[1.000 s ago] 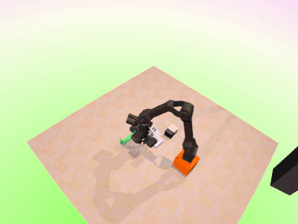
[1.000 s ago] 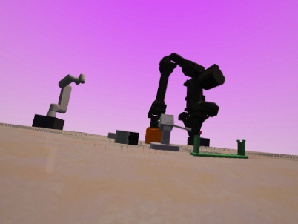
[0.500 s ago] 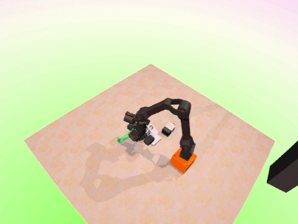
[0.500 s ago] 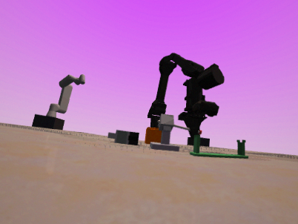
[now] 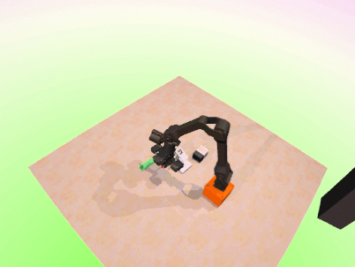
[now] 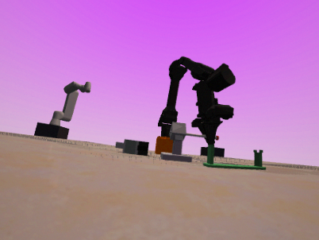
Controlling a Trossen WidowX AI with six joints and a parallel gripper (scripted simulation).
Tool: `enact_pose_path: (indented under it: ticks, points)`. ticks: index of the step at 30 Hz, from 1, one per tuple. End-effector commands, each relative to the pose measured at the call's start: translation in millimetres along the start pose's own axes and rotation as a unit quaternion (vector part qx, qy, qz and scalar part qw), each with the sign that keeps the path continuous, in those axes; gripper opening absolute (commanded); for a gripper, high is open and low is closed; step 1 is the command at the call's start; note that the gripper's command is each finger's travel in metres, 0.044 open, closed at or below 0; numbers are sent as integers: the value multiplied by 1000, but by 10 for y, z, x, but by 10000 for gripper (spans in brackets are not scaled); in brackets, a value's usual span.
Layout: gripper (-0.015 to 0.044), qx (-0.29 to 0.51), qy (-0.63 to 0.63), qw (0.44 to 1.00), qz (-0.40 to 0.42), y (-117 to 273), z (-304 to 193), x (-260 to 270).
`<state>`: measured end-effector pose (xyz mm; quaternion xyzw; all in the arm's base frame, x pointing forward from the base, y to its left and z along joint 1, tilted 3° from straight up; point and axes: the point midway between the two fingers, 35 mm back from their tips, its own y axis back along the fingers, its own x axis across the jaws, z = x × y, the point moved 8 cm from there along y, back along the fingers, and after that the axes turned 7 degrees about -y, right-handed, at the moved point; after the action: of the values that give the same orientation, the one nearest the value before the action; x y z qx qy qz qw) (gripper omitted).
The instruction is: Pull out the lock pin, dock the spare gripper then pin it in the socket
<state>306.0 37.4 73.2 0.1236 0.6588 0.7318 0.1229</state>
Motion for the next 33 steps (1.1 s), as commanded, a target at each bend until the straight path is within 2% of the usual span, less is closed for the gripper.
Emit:
enact_pose_path:
  ticks: [1, 33]
  points:
    - [0, -8, 3, 1000, 2, 5, 31, 5]
    - [0, -10, 5, 1000, 2, 17, 269, 23]
